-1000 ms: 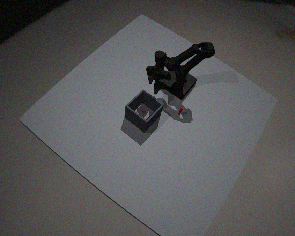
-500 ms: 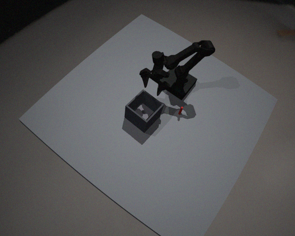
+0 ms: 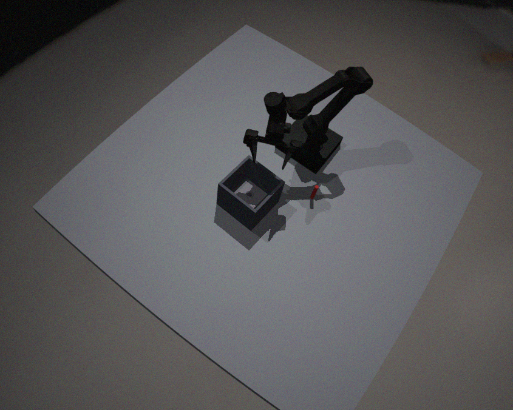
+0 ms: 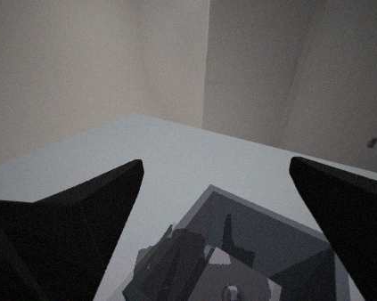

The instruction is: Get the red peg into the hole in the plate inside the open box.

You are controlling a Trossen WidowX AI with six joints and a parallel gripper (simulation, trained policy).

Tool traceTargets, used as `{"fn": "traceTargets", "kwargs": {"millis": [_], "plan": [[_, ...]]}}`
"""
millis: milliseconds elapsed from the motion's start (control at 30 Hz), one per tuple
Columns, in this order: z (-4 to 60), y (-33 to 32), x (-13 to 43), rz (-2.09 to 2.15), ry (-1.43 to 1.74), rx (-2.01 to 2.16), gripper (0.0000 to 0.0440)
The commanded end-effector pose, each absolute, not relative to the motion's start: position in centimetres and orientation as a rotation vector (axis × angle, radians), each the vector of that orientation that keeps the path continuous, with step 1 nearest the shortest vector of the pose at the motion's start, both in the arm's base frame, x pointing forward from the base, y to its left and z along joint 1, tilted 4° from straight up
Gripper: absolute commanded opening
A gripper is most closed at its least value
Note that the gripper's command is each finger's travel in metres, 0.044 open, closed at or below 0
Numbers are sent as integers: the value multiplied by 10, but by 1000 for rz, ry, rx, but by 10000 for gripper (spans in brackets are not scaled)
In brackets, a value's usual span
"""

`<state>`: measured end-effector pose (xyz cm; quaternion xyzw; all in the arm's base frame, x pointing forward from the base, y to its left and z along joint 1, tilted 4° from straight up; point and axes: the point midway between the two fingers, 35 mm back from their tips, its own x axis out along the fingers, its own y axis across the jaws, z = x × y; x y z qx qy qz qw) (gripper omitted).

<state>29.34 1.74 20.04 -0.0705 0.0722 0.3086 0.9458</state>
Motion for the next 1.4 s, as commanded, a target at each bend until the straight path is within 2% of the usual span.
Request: {"fn": "traceTargets", "kwargs": {"millis": [0,667,1367], "plan": [[205,26,295,634,200,-42,440],[212,90,282,625,617,522,440],[186,139,224,355,1171,931,440]]}}
